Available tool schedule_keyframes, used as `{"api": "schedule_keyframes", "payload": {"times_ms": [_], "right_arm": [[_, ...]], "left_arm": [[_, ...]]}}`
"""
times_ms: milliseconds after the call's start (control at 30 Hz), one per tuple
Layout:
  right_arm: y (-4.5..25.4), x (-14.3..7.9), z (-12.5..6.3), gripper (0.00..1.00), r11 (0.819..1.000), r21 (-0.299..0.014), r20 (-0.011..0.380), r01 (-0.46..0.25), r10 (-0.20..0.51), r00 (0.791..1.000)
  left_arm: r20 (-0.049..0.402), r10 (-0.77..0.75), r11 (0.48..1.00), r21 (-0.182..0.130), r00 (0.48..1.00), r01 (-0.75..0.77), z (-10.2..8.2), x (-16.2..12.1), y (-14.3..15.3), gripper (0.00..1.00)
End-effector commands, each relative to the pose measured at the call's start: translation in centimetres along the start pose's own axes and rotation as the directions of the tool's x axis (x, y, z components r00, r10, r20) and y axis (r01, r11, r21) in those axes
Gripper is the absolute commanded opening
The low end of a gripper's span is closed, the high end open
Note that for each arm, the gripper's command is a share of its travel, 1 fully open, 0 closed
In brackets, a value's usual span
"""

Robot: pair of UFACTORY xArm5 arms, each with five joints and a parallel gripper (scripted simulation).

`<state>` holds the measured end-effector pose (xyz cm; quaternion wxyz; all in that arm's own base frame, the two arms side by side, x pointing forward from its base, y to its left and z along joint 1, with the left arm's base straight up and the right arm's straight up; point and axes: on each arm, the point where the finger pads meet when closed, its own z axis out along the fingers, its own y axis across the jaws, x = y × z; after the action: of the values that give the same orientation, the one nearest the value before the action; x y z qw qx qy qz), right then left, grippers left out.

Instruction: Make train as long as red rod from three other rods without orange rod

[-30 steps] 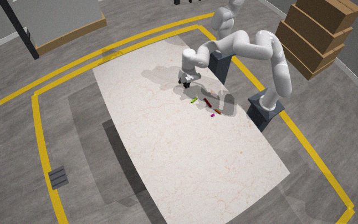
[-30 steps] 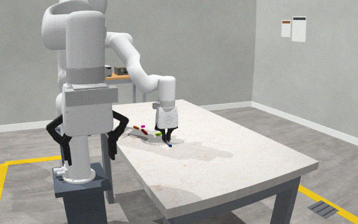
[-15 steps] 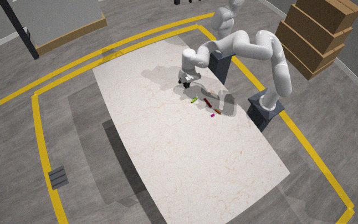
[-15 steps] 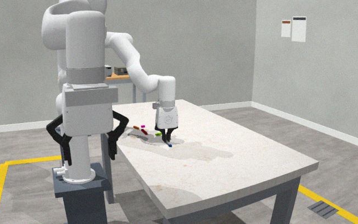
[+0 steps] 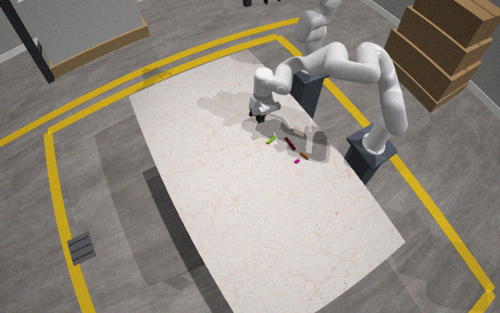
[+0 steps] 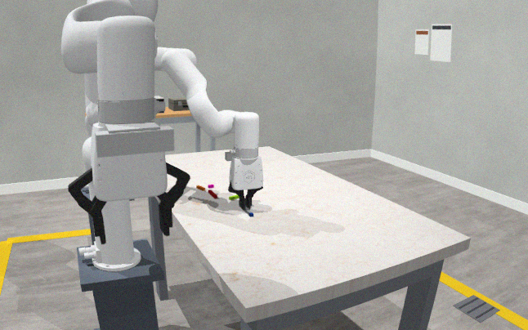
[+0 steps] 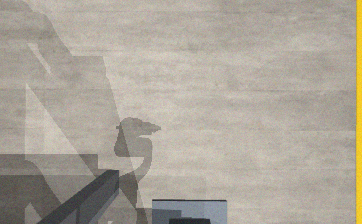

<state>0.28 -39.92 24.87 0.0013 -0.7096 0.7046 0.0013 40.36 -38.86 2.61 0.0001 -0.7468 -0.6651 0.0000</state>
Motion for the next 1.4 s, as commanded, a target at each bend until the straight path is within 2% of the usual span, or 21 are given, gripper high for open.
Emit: {"api": "schedule_keyframes", "payload": {"times_ms": [0,633,667,733,767,833,867,1033,1067,1367], "right_arm": [[0.0,0.08,-0.13,1.0,1.0,0.0,-0.004,0.0,0.0,1.0],[0.0,0.08,-0.13,1.0,1.0,0.0,-0.004,0.0,0.0,1.0],[0.0,0.08,-0.13,1.0,1.0,0.0,-0.004,0.0,0.0,1.0],[0.0,0.08,-0.13,1.0,1.0,0.0,-0.004,0.0,0.0,1.0],[0.0,0.08,-0.13,1.0,1.0,0.0,-0.004,0.0,0.0,1.0],[0.0,0.08,-0.13,1.0,1.0,0.0,-0.004,0.0,0.0,1.0],[0.0,0.08,-0.13,1.0,1.0,0.0,-0.004,0.0,0.0,1.0],[0.0,0.08,-0.13,1.0,1.0,0.0,-0.004,0.0,0.0,1.0],[0.0,0.08,-0.13,1.0,1.0,0.0,-0.004,0.0,0.0,1.0],[0.0,0.08,-0.13,1.0,1.0,0.0,-0.004,0.0,0.0,1.0]], "left_arm": [[0.003,0.0,1.0,-0.003,1.0,0.0,-0.18,-0.16,0.12,0.06],[0.003,0.0,1.0,-0.003,1.0,0.0,-0.18,-0.17,0.12,0.06],[0.003,0.0,1.0,-0.003,1.0,0.0,-0.18,-0.17,0.12,0.1],[0.003,0.0,1.0,-0.003,1.0,0.0,-0.18,-0.17,0.12,0.1],[0.003,0.0,1.0,-0.003,1.0,0.0,-0.18,-0.17,0.12,0.14],[0.003,0.0,1.0,-0.003,1.0,0.0,-0.18,-0.17,0.12,0.14],[0.003,0.0,1.0,-0.003,1.0,0.0,-0.18,-0.17,0.12,0.18],[0.003,0.0,1.0,-0.003,1.0,0.0,-0.18,-0.17,0.12,0.22],[0.003,0.0,1.0,-0.003,1.0,0.0,-0.18,-0.17,0.12,0.26],[0.003,0.0,1.0,-0.003,1.0,0.0,-0.18,-0.17,0.12,0.26]]}}
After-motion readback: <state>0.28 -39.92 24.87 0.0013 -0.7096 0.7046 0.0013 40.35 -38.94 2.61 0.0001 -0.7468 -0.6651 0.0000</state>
